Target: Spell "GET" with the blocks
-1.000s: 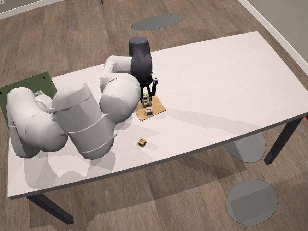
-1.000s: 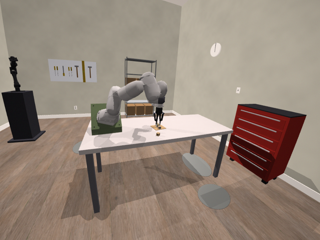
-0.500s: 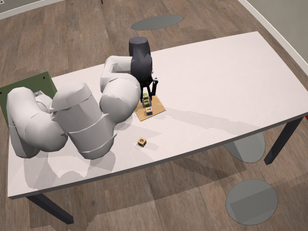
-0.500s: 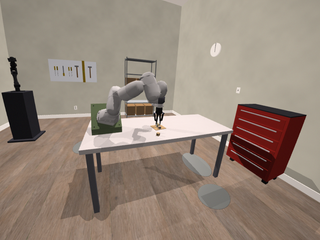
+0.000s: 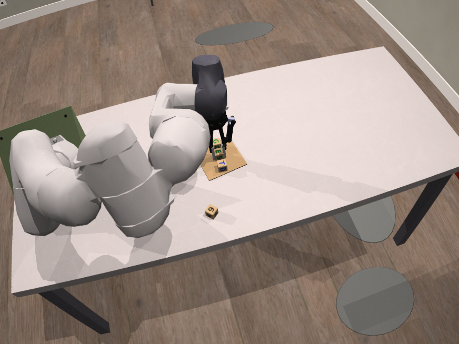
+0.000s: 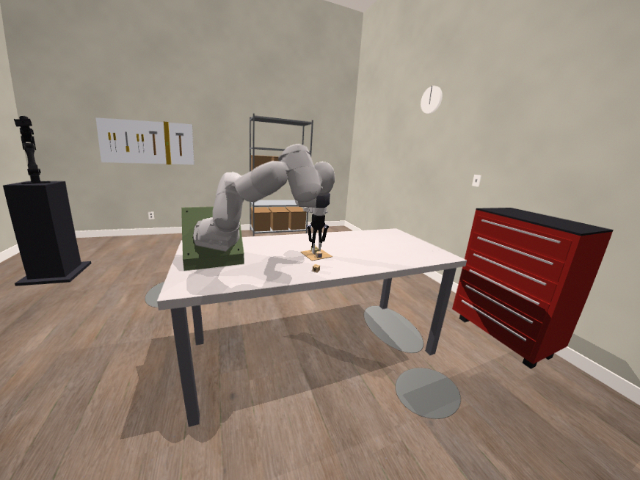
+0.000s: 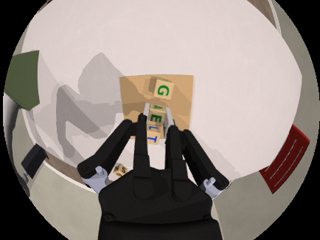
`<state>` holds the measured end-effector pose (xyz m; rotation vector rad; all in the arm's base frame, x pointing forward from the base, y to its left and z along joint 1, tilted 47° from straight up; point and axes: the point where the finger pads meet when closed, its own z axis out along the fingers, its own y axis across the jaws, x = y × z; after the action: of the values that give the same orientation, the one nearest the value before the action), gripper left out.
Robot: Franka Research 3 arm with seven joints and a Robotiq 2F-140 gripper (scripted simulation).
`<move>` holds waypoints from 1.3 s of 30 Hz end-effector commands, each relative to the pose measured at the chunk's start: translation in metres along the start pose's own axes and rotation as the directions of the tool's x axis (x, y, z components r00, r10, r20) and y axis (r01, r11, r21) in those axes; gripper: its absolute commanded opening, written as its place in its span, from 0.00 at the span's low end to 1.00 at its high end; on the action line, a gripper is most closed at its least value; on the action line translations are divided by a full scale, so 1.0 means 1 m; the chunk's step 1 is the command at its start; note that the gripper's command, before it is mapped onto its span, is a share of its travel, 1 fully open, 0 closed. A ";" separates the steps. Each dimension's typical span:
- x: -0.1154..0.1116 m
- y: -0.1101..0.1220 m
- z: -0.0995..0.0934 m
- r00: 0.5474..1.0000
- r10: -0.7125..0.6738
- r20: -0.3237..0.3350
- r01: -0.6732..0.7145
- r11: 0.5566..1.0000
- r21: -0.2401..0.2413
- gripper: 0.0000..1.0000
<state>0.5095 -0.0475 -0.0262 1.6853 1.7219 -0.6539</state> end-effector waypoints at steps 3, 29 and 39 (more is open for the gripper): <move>0.000 0.001 0.001 1.000 0.006 -0.001 -0.006 1.000 -0.002 0.16; 0.001 0.002 0.001 1.000 0.015 -0.001 -0.015 1.000 -0.002 0.16; 0.001 0.002 0.001 1.000 0.015 -0.001 -0.015 1.000 -0.002 0.16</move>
<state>0.5112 -0.0471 -0.0271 1.6937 1.7135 -0.6486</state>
